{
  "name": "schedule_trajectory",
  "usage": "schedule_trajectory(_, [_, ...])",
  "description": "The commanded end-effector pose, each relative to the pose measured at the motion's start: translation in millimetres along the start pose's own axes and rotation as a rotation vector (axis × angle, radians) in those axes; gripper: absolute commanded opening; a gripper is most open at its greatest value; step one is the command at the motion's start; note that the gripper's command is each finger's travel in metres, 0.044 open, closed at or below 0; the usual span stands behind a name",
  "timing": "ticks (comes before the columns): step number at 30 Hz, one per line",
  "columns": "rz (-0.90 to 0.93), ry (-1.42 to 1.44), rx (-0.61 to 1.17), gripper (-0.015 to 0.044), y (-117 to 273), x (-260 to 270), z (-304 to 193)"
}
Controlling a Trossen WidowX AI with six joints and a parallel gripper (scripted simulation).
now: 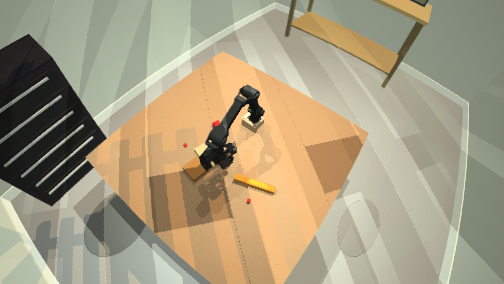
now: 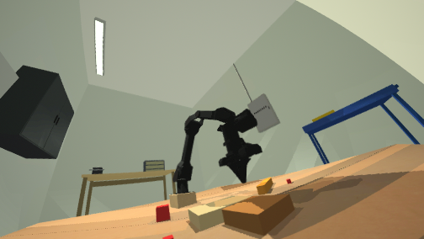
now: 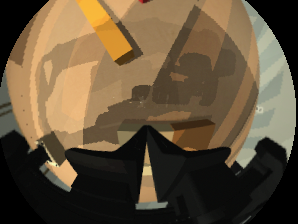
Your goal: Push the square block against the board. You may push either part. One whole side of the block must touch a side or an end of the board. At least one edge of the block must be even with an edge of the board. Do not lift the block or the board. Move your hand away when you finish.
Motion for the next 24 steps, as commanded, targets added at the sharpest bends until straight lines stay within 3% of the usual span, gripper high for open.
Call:
schedule_trajectory(1, [-0.002, 0.024, -0.004, 0.0, -2, 0, 1])
schedule_trajectory(6, [0.0, 0.023, -0.006, 0.0, -55, 0, 2])
schedule_trajectory(24, [-0.001, 0.023, -0.004, 0.0, -55, -4, -10])
Point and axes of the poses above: the point midway between the two fingers, 35 mm back from their tips, its own y axis back along the fingers, its own x axis across the jaws, z = x × y, the point moved 10 cm from there along y, back along the fingers, and after that the axes turned 13 degrees about -y, right-handed, at the moved point
